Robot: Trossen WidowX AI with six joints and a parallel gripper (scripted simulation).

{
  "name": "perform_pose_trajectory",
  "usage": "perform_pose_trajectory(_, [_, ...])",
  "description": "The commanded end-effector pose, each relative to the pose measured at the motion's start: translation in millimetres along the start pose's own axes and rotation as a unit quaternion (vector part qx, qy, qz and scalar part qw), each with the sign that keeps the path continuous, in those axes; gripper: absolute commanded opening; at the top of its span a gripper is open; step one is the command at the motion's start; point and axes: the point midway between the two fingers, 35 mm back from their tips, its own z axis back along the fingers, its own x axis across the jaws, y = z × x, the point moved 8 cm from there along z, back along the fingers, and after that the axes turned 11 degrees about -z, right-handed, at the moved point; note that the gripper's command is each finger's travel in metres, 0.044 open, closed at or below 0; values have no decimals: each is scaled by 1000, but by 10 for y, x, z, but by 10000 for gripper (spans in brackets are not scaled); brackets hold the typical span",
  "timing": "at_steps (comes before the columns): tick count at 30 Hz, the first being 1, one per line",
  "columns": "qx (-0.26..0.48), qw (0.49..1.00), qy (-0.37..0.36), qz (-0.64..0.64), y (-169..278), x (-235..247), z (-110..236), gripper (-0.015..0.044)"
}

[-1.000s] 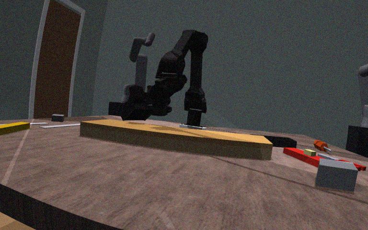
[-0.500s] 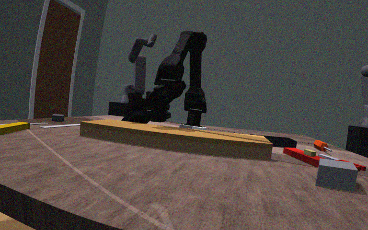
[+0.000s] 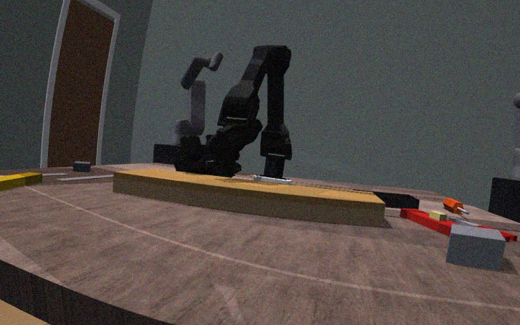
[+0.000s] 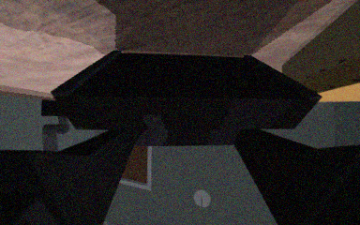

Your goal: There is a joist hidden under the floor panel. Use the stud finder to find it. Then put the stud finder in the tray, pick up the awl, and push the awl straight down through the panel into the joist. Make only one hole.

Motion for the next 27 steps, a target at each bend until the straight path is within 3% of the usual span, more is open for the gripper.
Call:
perform_pose_trajectory(1, [2, 1000, 1, -2, -1, -1, -1, 236])
perform_pose_trajectory(7, [0, 1000, 1, -1, -25, 6, -7, 381])
perform_pose_trajectory(27, [0, 1000, 1, -1, -62, 13, 13, 381])
